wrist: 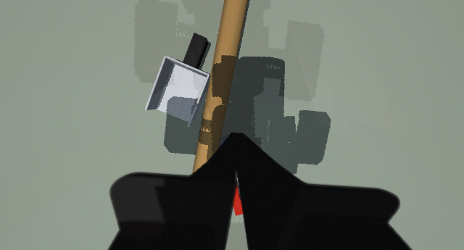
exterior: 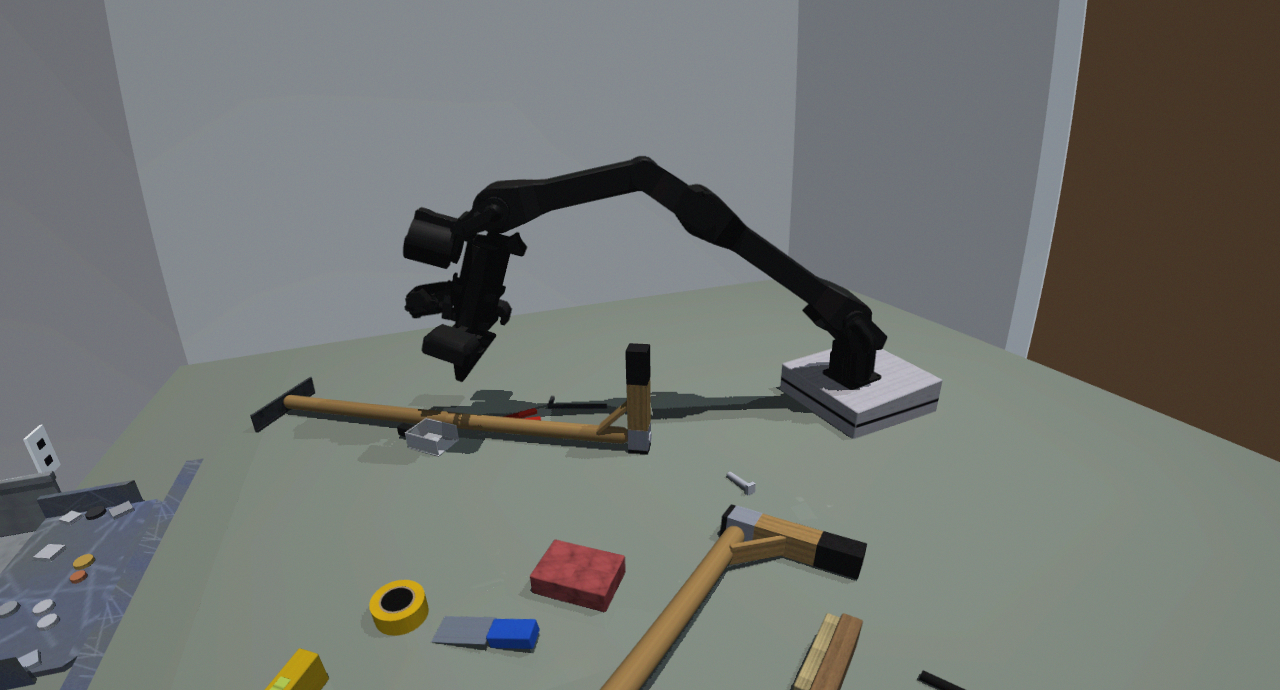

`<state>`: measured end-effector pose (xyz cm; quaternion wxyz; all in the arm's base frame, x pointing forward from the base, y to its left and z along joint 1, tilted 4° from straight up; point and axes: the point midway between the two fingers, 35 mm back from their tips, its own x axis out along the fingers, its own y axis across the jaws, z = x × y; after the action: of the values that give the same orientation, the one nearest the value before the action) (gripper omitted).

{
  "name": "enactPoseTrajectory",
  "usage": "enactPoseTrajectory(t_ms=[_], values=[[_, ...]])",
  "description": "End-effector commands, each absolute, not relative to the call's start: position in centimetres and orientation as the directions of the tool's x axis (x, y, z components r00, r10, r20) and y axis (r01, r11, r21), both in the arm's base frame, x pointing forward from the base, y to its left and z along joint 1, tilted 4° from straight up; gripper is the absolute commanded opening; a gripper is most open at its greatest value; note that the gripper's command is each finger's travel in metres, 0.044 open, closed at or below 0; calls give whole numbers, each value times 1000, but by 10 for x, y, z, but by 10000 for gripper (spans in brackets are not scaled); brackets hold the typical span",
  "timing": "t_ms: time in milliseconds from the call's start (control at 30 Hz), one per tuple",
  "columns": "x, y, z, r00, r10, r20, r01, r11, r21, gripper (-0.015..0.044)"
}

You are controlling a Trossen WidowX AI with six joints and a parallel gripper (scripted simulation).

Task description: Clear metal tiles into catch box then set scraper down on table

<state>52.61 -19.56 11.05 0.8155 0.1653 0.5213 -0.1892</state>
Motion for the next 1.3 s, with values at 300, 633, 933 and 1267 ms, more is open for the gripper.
enactPoseTrajectory(t_ms=[300,633,933,1267], values=[[503,-219,174,455,-168,-874,475,877,78,0],[493,-227,196,482,-184,-857,473,878,77,0],[500,-230,175,480,-181,-858,463,883,73,0],[506,-231,150,478,-177,-860,452,890,68,0]])
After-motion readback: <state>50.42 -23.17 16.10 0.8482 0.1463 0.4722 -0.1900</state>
